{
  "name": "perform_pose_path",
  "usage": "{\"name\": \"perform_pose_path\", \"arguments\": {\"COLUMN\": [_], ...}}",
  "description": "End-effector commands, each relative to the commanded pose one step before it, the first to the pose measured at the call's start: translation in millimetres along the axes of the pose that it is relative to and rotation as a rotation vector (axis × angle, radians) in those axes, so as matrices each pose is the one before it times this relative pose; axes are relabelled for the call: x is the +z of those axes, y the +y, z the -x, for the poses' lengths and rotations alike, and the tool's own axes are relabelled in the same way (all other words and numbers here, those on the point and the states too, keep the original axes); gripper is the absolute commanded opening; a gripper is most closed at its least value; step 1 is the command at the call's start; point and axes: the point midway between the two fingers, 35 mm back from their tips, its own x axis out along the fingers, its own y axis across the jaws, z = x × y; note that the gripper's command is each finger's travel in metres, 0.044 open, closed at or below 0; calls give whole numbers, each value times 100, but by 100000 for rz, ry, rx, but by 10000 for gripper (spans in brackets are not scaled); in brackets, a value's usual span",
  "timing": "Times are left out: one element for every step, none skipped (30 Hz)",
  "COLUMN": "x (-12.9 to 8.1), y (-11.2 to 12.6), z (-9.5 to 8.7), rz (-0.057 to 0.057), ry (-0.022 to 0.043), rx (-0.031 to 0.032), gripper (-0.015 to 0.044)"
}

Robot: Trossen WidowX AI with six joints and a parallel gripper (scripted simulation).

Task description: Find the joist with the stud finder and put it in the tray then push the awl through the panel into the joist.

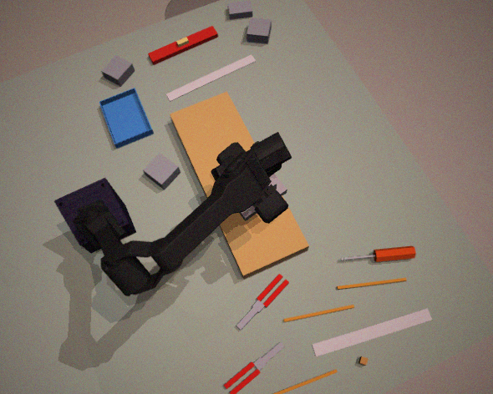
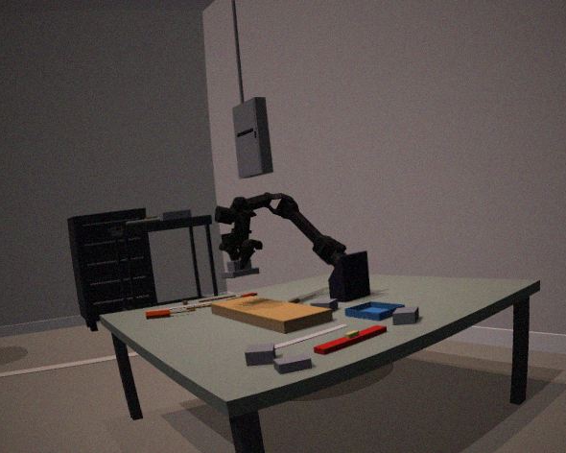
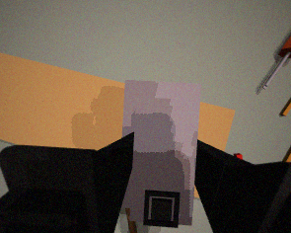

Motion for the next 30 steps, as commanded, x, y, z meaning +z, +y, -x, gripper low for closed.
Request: {"name": "perform_pose_path", "arguments": {"x": [1528,386,385,383,381,380,378,376,374,372,370,368,365,363,361,358,356,353,351,348,345,342,339,336,333,330,326,323,320,316], "y": [3275,918,918,919,919,919,919,919,919,919,918,917,917,916,915,914,912,911,909,907,905,903,901,899,896,893,890,887,884,880], "z": [218,-70,-74,-79,-84,-90,-95,-101,-106,-112,-118,-124,-130,-137,-143,-150,-156,-163,-170,-177,-184,-192,-199,-206,-214,-222,-229,-237,-245,-253], "rz": [8231,2291,2294,2297,2300,2302,2304,2306,2307,2308,2309,2309,2310,2309,2309,2308,2307,2305,2303,2301,2298,2295,2292,2289,2285,2280,2275,2270,2265,2259], "ry": [-2609,-321,-307,-292,-276,-261,-245,-228,-212,-195,-178,-161,-143,-125,-107,-89,-70,-51,-32,-13,6,26,46,66,86,106,127,147,168,189], "rx": [4357,1173,1156,1138,1121,1105,1088,1071,1055,1038,1022,1006,990,974,958,943,927,912,897,882,867,852,838,824,809,796,782,768,755,741], "gripper": [0,0,0,0,0,0,0,0,0,0,0,0,0,0,0,0,0,0,0,0,0,0,0,0,0,0,0,0,0,0]}}
